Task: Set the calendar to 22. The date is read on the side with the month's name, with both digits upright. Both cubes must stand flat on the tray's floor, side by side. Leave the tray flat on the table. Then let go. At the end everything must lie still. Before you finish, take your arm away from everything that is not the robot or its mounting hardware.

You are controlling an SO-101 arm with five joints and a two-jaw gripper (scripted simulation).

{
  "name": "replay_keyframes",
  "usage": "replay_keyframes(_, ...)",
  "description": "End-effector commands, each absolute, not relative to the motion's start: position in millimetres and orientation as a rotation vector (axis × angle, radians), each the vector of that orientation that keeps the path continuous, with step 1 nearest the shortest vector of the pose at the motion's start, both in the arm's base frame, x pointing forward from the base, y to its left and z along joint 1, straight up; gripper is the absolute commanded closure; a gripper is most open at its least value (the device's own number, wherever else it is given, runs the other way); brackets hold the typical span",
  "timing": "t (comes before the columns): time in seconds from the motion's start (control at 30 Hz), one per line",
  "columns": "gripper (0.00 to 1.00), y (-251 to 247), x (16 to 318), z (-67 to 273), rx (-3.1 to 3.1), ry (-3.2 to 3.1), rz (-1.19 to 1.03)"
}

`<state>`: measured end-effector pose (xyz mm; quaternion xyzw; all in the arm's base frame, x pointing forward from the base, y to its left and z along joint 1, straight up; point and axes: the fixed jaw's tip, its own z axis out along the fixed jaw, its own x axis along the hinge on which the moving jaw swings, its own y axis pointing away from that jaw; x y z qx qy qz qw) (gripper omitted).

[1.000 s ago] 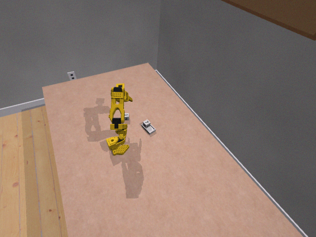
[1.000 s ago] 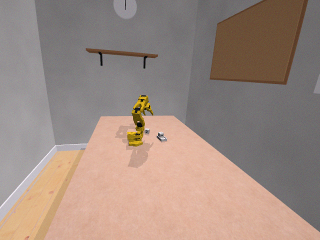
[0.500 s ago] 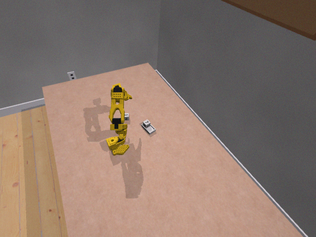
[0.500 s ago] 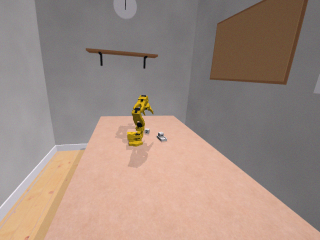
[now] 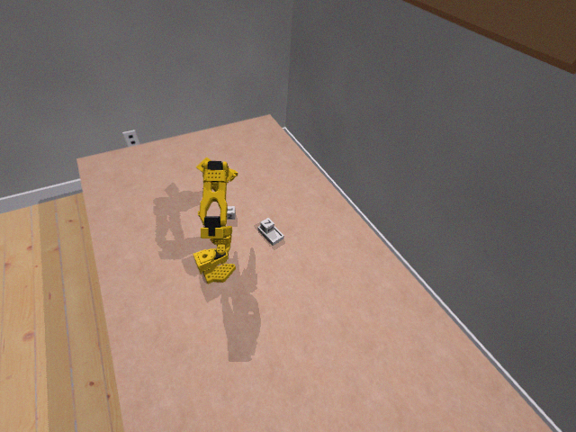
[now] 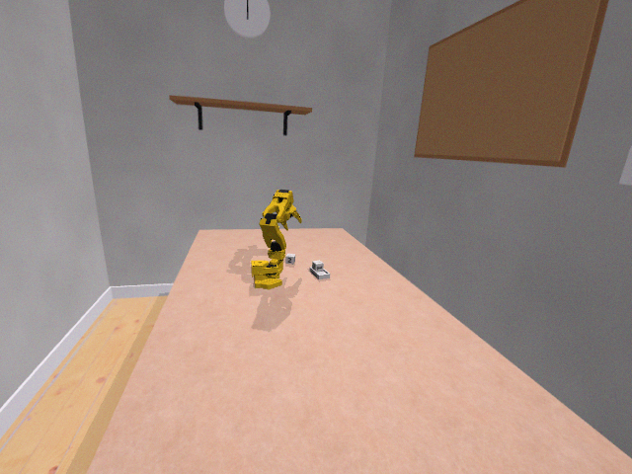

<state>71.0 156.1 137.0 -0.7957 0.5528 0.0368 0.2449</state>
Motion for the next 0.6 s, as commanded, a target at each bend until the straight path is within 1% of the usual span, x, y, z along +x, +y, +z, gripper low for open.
replay_keyframes(0.0,0.65,155.7,74.0,141.0,-2.237,1.312,0.046)
replay_keyframes(0.57,0.65,151.5,78.9,134.2,-2.488,0.751,-0.138)
